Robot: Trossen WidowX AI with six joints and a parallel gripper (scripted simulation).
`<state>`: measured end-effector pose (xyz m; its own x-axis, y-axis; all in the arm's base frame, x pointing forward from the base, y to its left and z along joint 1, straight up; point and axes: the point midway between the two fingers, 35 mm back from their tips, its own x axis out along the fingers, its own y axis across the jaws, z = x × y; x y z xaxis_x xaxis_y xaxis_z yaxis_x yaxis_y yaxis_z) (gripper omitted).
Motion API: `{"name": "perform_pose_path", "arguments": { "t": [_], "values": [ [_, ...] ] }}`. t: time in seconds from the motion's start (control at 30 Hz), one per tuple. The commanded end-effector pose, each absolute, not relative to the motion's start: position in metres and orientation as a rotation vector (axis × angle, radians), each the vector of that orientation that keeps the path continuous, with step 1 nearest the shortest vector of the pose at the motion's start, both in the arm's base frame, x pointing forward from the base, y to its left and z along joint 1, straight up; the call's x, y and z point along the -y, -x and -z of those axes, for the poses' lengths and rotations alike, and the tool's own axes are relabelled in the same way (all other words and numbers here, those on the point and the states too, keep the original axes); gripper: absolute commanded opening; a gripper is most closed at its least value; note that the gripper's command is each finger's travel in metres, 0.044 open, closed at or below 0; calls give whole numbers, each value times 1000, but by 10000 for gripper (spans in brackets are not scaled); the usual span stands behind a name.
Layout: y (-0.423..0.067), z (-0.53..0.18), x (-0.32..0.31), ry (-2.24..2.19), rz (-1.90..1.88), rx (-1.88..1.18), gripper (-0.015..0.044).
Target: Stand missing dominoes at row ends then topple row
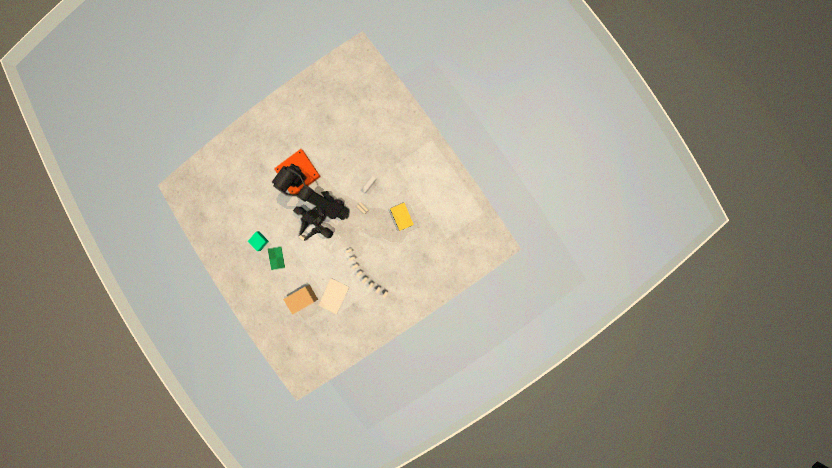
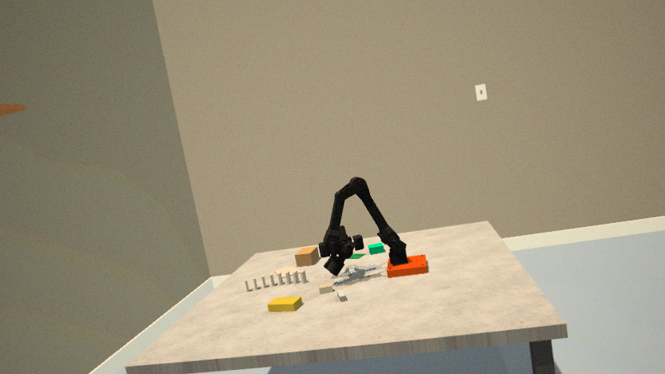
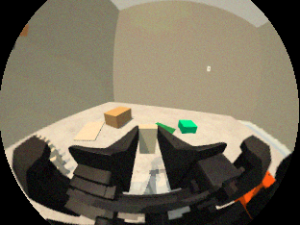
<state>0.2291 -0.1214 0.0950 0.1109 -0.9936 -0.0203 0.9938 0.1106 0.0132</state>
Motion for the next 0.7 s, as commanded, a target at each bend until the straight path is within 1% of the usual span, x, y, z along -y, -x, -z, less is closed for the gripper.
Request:
{"name": "perform_pose_path", "arguments": {
  "t": [0.0,0.67],
  "values": [
    [-229,-82,121,-21,1461,-22,107],
    [-245,-41,117,-81,1445,-18,107]
  ]
}}
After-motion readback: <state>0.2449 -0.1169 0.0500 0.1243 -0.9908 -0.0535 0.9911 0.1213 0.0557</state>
